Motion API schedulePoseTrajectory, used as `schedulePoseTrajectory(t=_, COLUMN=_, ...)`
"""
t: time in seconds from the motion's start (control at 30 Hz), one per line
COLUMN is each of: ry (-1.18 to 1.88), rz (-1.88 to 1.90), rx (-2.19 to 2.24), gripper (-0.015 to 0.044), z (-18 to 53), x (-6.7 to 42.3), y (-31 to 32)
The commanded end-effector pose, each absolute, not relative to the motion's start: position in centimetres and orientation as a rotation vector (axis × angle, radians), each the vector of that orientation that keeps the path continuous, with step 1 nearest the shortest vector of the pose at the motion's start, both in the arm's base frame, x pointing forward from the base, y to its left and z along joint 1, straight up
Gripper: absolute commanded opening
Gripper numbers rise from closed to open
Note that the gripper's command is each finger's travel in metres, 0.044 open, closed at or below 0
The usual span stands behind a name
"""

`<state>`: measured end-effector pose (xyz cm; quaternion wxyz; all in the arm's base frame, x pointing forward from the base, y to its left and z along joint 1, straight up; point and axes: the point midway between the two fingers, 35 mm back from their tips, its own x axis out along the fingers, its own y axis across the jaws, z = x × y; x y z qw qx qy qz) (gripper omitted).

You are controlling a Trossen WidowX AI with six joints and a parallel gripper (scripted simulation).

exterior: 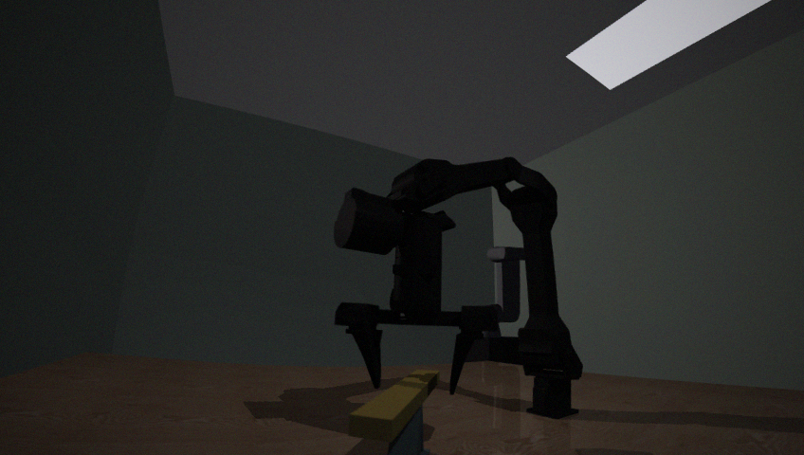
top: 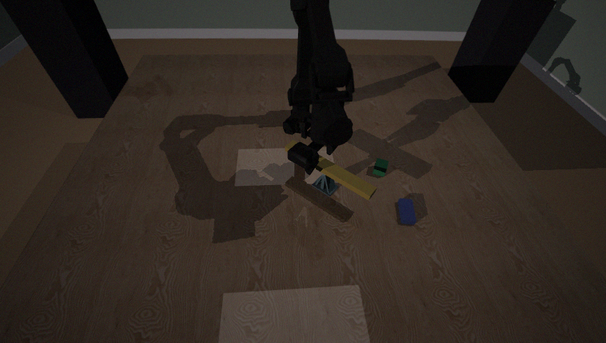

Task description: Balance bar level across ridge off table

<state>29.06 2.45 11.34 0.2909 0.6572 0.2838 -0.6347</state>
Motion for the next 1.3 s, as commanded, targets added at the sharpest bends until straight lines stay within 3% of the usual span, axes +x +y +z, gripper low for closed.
schedulePoseTrajectory(t=0.0, ry=0.757, rz=-1.693, rx=1.752, gripper=0.044, z=12.0, x=29.2, y=2.5)
schedulePoseTrajectory(t=0.3, ry=0.757, rz=-1.693, rx=1.752, gripper=0.044, z=21.1, x=28.8, y=2.4)
schedulePoseTrajectory(t=1.27, ry=0.757, rz=-1.693, rx=1.752, gripper=0.044, z=21.3, x=28.8, y=2.4)
